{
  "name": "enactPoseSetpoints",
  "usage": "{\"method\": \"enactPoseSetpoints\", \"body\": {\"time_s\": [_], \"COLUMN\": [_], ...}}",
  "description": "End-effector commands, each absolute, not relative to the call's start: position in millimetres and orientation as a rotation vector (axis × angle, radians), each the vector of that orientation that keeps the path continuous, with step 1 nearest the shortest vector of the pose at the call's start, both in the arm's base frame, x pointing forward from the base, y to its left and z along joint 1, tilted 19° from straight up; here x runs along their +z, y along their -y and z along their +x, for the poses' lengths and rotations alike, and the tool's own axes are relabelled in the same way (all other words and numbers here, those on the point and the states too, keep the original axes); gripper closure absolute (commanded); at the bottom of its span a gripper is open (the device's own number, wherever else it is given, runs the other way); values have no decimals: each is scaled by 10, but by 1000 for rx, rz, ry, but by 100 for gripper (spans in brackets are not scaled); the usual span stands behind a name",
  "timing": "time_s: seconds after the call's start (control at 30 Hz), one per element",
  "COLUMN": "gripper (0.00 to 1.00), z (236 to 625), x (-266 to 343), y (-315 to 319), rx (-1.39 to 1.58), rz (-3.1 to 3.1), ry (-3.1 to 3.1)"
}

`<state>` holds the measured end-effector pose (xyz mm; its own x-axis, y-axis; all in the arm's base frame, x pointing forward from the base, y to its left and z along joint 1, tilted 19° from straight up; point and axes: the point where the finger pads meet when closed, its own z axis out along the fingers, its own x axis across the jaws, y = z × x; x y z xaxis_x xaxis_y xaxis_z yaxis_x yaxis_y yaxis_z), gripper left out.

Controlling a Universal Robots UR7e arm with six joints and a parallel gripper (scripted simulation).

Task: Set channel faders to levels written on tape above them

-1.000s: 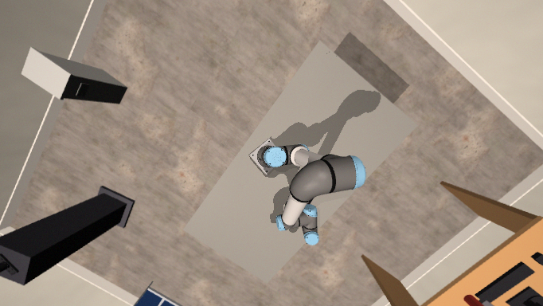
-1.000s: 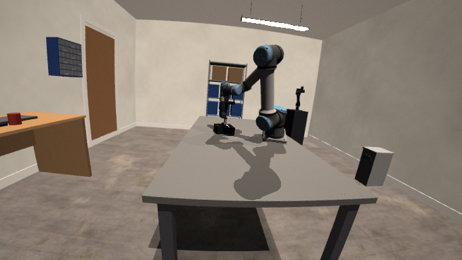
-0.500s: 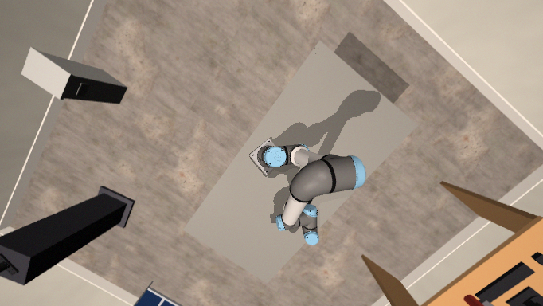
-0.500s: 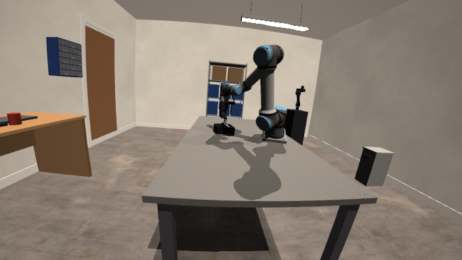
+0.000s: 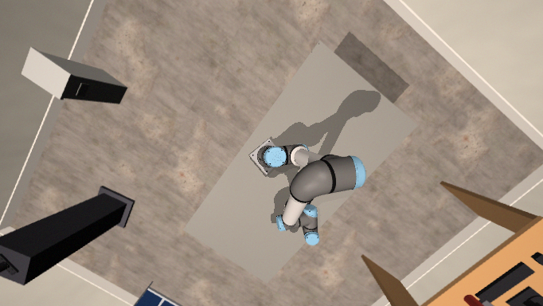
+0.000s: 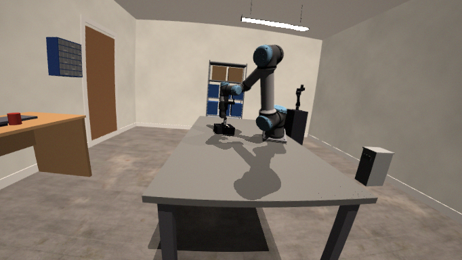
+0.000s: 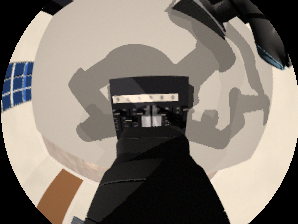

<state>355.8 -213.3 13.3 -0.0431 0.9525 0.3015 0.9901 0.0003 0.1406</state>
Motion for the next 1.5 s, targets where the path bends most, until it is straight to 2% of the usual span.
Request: {"method": "enactPoseSetpoints", "body": {"time_s": [0.0,1.47], "gripper": [100,100], "z": [3574,3779], "x": [138,167], "y": [2137,2137], "rx": [-478,-478], "rz": [-2088,-2088], "ry": [2135,2135]}}
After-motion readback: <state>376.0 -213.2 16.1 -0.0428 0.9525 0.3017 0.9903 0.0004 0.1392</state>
